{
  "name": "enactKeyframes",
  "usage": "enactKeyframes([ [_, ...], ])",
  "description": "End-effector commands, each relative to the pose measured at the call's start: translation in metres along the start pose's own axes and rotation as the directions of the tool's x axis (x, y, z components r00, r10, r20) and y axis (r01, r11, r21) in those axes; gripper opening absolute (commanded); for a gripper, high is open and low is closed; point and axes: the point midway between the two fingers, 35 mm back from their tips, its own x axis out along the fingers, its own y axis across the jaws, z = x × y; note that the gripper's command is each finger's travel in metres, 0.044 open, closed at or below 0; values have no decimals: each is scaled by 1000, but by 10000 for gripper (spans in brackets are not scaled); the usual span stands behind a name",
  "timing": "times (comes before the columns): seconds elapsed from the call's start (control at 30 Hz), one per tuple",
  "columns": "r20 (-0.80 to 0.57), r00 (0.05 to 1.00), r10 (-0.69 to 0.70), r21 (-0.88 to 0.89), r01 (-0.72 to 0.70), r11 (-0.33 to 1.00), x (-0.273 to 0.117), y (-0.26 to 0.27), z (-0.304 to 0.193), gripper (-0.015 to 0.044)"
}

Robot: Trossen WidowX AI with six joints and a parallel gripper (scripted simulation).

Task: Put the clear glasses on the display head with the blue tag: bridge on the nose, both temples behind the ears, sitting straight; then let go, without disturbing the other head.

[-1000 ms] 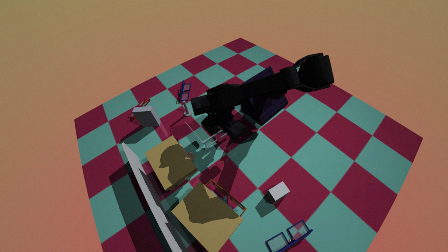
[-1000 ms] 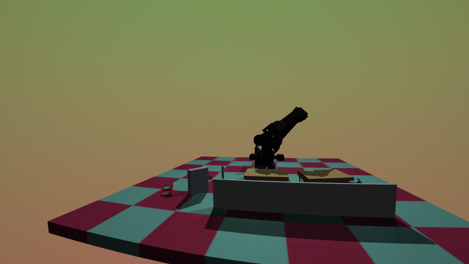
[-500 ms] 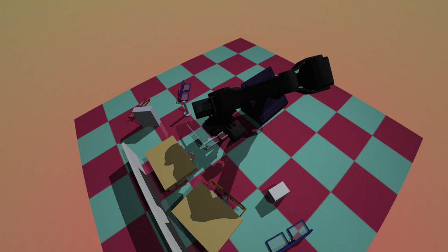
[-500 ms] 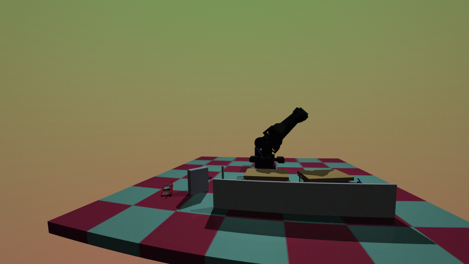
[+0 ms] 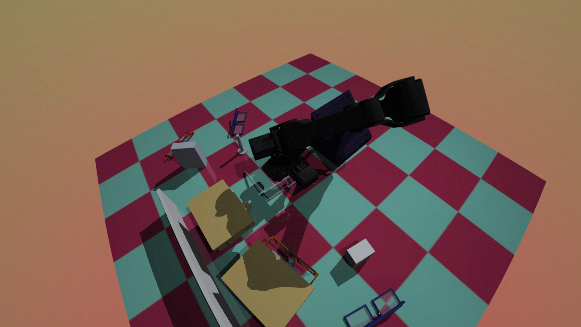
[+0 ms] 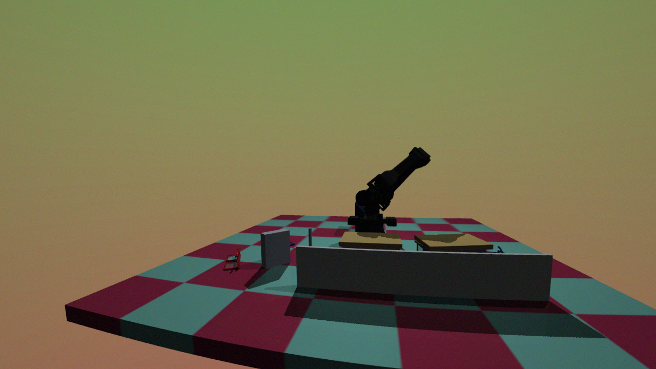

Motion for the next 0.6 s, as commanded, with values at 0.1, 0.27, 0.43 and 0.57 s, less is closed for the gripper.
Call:
enactKeyframes([
  [0.1, -1, 1000, 0, -1, 0, 1000, 0, 0, 0, 108],
  [0.27, -1, 1000, 0, 0, 0, 1000, -1, -1, 0, 108],
  [0.43, -1, 1000, 0, 0, 0, 1000, -3, -3, 0, 108],
  [0.57, -2, 1000, 1, 1, -1, 1000, -4, -5, 0, 108],
])
